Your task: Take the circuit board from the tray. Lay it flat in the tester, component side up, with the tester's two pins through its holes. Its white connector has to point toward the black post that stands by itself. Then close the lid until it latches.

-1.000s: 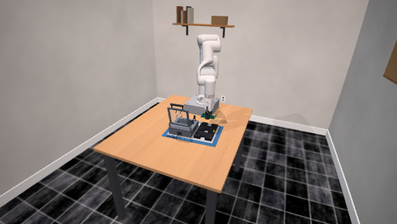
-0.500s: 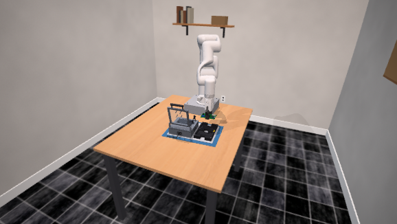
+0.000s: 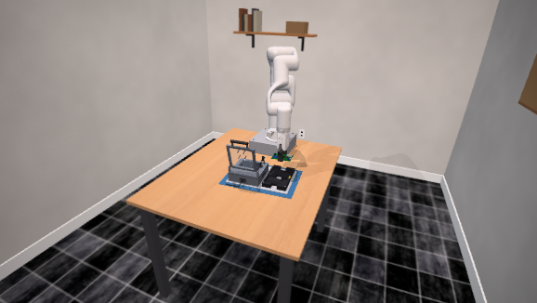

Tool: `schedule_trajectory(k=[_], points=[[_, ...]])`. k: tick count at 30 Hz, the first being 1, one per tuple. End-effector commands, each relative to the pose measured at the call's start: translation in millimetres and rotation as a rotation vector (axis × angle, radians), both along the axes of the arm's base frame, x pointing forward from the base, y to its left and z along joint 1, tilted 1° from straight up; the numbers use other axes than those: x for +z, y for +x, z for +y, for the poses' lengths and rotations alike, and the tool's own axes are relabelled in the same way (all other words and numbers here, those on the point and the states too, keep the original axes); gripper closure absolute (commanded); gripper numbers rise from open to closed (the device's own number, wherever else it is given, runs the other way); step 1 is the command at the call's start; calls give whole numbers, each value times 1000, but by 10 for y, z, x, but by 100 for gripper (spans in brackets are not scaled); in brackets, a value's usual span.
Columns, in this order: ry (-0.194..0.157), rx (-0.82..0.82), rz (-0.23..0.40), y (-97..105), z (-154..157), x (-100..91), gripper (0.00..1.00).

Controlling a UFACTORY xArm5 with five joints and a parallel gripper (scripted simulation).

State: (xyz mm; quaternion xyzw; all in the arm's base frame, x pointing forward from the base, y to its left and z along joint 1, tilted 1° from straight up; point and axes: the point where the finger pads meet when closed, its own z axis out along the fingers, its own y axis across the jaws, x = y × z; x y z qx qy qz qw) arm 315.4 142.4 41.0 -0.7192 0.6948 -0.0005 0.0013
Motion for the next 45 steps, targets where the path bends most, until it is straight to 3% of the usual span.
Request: schedule_trajectory(k=[1,26,45], points=[[1,0,-3,12,5,9,21],[1,0,-3,33,-51,15,21],[1,0,-5,160,-380,44,21]])
